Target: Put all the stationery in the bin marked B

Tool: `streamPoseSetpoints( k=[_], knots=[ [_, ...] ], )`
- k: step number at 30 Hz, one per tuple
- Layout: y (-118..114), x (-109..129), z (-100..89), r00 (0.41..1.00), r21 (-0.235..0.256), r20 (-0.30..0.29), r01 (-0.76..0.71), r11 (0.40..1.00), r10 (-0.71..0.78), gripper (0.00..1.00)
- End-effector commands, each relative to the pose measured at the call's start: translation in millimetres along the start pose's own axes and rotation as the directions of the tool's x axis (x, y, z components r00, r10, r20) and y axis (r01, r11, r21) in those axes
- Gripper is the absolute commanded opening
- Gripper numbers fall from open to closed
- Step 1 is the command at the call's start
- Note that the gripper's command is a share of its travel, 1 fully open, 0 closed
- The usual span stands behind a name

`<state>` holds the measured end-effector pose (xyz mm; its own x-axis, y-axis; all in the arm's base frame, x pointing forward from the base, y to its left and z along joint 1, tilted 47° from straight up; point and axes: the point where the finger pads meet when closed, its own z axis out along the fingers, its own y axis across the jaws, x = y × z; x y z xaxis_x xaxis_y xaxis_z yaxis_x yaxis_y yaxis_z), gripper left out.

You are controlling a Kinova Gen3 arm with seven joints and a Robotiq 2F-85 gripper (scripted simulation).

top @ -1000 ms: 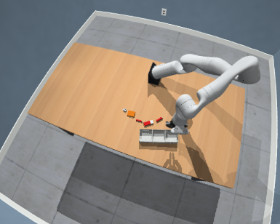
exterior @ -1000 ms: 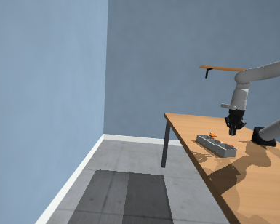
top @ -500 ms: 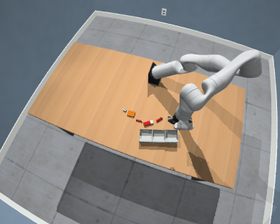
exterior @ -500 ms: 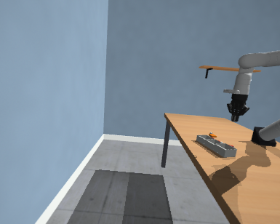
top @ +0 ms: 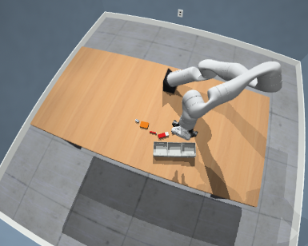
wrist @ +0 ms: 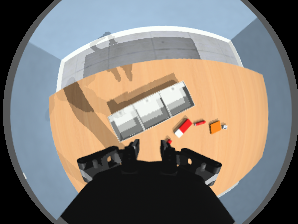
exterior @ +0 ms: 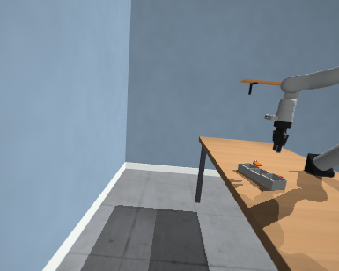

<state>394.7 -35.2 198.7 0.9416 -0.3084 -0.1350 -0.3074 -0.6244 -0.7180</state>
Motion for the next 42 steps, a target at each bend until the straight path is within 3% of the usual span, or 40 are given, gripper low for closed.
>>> streamPoseSetpoints(
  k=[1,8,15,17,42],
  knots=[
    [20.2,0.9,18.3,0.993,0.002,0.008,-0.114,0.994,0.114,0.38],
    [60.7,1.6,48.0,0.913,-0.001,0.008,-0.407,0.913,0.407,0.38],
    [108.4,4.5,81.6,0.76,-0.003,0.002,-0.65,0.76,0.65,0.38],
    [116.4,5.1,82.1,0.724,-0.003,0.003,-0.69,0.724,0.69,0.38],
    [104.8,4.1,83.7,0.732,-0.002,0.016,-0.681,0.732,0.681,0.38]
  ],
)
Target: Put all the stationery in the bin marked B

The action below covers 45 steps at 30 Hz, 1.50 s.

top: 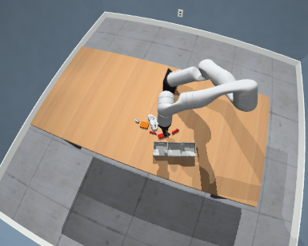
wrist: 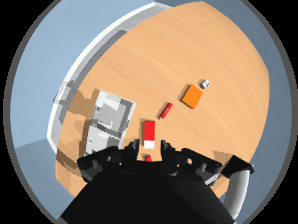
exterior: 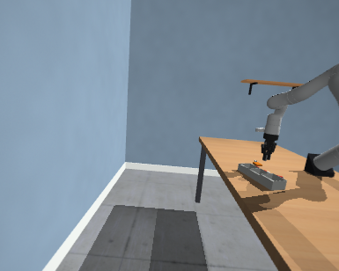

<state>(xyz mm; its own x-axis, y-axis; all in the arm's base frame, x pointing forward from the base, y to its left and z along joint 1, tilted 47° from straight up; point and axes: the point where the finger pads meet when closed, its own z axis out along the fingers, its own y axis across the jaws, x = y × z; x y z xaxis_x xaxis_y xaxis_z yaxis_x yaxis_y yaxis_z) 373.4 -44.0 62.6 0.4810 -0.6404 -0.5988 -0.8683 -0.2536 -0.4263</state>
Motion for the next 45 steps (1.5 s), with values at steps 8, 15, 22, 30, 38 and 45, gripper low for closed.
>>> streamPoseSetpoints(
  k=[8,15,22,30,38,45],
  knots=[
    [-6.1,-1.4,-0.2,1.0,0.008,0.001,0.001,1.0,-0.001,0.38],
    [-6.1,-1.4,-0.1,1.0,0.008,0.001,0.001,1.0,-0.001,0.38],
    [-6.2,-1.5,-0.1,1.0,0.008,0.001,0.001,1.0,-0.001,0.38],
    [-6.3,-1.5,-0.1,1.0,0.008,0.001,0.001,1.0,-0.001,0.38],
    [-2.5,-1.2,34.4,1.0,0.003,-0.001,0.007,1.0,-0.007,0.38],
    [-1.1,-1.4,54.3,1.0,0.003,-0.001,0.006,1.0,-0.006,0.38]
  ],
)
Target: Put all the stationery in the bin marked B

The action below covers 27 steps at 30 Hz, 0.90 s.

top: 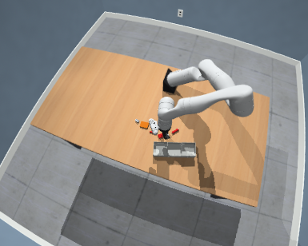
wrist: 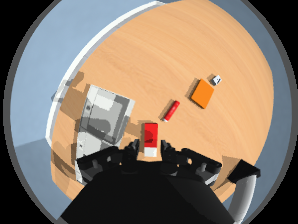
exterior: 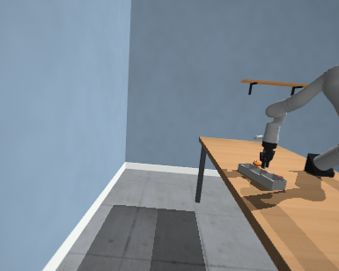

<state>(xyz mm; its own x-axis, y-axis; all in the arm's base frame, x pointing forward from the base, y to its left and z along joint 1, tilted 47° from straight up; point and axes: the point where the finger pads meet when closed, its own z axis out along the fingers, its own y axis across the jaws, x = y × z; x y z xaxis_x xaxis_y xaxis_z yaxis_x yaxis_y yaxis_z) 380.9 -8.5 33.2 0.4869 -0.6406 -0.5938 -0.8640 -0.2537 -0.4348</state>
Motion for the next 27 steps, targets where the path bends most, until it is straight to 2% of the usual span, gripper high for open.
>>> streamPoseSetpoints(
  k=[1,15,27],
  knots=[
    [2.1,0.2,11.8,1.0,-0.003,0.001,-0.001,1.0,0.001,0.38],
    [2.1,0.7,27.4,1.0,-0.004,0.001,-0.001,1.0,0.001,0.38],
    [1.6,0.9,26.0,1.0,-0.003,0.002,-0.005,1.0,0.005,0.38]
  ],
)
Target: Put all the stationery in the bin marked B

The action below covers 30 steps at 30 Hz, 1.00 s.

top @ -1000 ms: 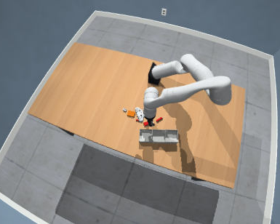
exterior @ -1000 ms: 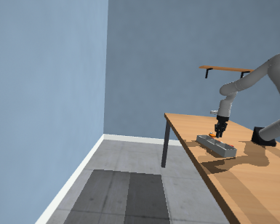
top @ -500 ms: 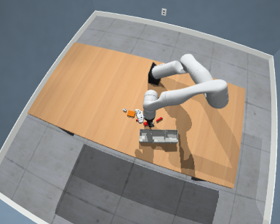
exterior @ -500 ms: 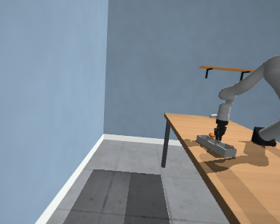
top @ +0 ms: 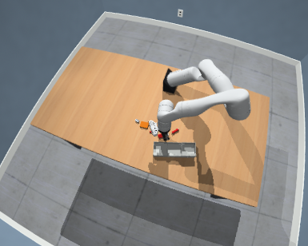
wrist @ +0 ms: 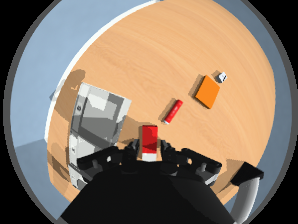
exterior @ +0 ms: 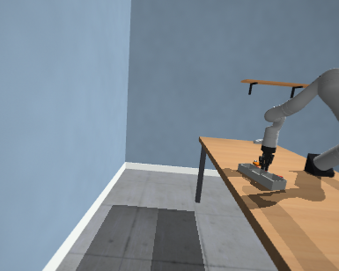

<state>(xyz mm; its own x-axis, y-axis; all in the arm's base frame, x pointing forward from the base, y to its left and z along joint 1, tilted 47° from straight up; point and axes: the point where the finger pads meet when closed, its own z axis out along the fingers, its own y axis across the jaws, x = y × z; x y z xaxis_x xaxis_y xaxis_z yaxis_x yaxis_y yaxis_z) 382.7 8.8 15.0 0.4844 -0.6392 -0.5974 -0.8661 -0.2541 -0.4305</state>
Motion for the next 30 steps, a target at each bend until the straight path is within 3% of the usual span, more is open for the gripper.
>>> streamPoseSetpoints(
  k=[1,2,30],
  knots=[
    [-0.4,0.3,0.9,1.0,0.001,-0.001,-0.002,1.0,0.002,0.38],
    [-0.4,0.3,0.9,1.0,0.001,-0.001,-0.002,1.0,0.002,0.19],
    [-0.4,0.3,0.9,1.0,0.001,-0.001,-0.002,1.0,0.002,0.19]
  ],
)
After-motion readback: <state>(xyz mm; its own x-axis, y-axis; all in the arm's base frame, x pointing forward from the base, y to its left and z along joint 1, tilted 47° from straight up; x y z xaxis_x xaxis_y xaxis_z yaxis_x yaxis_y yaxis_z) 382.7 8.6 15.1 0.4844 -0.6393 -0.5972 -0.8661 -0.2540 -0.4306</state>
